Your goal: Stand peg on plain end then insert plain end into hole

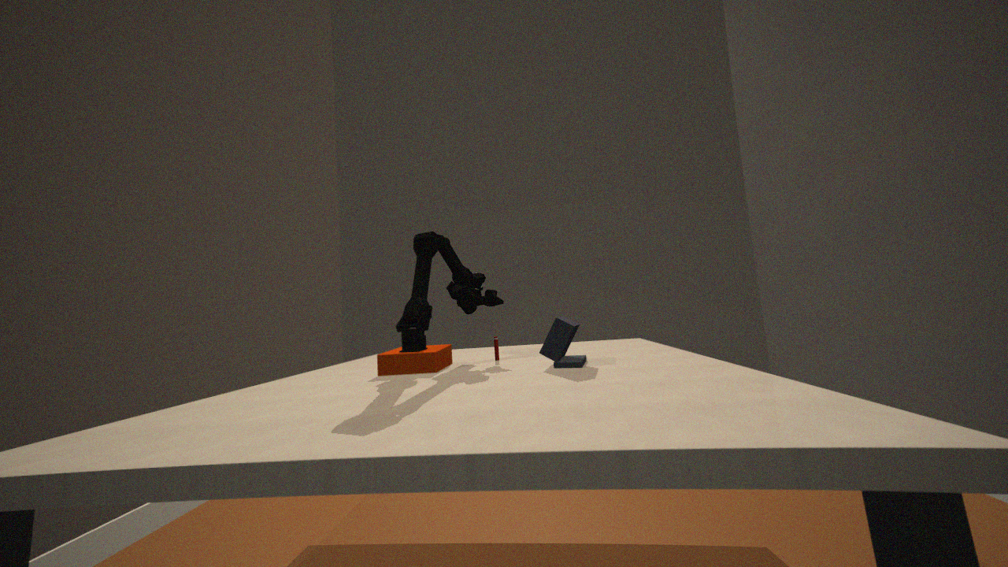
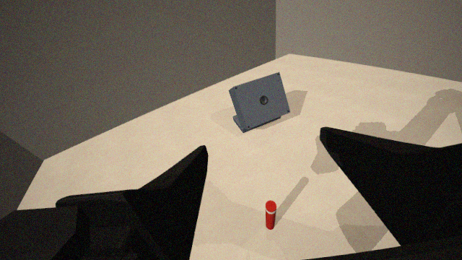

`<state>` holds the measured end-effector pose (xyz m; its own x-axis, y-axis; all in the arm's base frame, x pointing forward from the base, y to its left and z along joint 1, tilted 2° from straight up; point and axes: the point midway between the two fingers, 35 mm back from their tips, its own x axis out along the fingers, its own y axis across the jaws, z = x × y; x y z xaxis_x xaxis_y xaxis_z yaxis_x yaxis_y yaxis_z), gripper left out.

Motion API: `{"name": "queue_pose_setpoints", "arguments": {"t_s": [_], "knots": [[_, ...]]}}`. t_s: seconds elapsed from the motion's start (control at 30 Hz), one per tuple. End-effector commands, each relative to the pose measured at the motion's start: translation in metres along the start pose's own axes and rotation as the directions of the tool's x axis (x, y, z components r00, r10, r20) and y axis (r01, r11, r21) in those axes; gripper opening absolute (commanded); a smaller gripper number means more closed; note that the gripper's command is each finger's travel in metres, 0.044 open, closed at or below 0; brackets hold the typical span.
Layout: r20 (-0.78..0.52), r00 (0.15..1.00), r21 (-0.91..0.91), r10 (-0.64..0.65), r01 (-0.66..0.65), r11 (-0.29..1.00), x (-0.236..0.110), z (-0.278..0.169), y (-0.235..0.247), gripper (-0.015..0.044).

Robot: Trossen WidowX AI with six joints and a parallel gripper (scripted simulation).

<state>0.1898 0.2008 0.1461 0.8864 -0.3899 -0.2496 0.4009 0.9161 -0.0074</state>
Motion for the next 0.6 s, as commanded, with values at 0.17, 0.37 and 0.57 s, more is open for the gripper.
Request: {"name": "queue_pose_setpoints", "arguments": {"t_s": [0.17, 0.37, 0.57], "knots": [[-0.016, 1.0, -0.015, -0.016, 0.016, 1.0, -0.003, 0.02, -0.008, 0.044], [-0.156, 0.977, -0.053, -0.148, 0.141, 0.989, 0.012, 0.008, -0.022, 0.044], [-0.316, 0.915, -0.1, -0.251, 0.231, 0.968, 0.023, -0.007, -0.034, 0.044]]}}
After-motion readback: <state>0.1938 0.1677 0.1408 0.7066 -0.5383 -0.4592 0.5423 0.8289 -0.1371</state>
